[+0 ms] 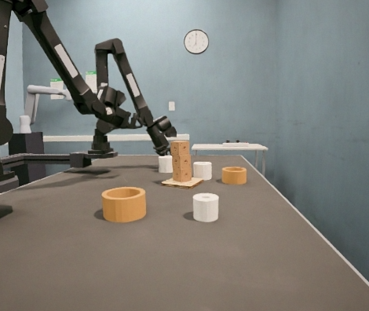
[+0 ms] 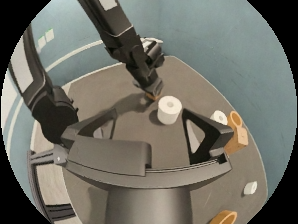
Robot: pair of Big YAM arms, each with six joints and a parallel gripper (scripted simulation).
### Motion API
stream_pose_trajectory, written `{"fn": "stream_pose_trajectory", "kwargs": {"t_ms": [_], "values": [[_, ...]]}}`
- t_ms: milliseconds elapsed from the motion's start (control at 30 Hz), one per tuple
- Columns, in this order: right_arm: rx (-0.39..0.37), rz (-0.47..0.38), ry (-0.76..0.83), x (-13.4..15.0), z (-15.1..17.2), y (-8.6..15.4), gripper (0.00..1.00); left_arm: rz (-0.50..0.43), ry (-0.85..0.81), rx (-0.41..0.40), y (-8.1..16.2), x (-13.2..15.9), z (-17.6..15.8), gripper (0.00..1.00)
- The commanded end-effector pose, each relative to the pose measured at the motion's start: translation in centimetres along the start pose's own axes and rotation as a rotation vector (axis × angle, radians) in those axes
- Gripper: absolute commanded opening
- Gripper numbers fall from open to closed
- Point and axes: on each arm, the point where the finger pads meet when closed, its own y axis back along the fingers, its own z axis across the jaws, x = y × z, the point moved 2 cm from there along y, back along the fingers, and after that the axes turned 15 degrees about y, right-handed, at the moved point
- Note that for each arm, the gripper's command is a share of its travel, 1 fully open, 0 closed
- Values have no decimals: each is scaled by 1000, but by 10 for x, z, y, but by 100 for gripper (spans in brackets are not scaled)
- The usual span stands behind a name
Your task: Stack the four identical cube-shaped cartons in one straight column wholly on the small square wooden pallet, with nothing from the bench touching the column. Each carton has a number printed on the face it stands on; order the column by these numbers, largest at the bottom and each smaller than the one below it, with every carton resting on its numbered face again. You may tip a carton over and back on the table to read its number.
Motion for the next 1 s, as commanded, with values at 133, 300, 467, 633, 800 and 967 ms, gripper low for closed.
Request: {"fn": "stream_pose_trajectory", "kwargs": {"t_ms": [133,300,467,633,800,967], "values": [[14,-37,-12,-16,-7,-6,100,-46,16,11,-16,-22,-5,74],[14,-37,-12,-16,-7,-6,100,-46,16,11,-20,-22,-5,74],[14,-37,-12,-16,-7,-6,100,-46,16,11,-23,-22,-5,66],[14,-37,-12,-16,-7,-6,100,-42,16,10,-18,-15,-3,62],[14,-37,-12,-16,-7,-6,100,-42,16,10,-18,-14,-3,58],[14,-37,-12,-16,-7,-6,100,-50,16,12,-15,-15,-3,51]]}}
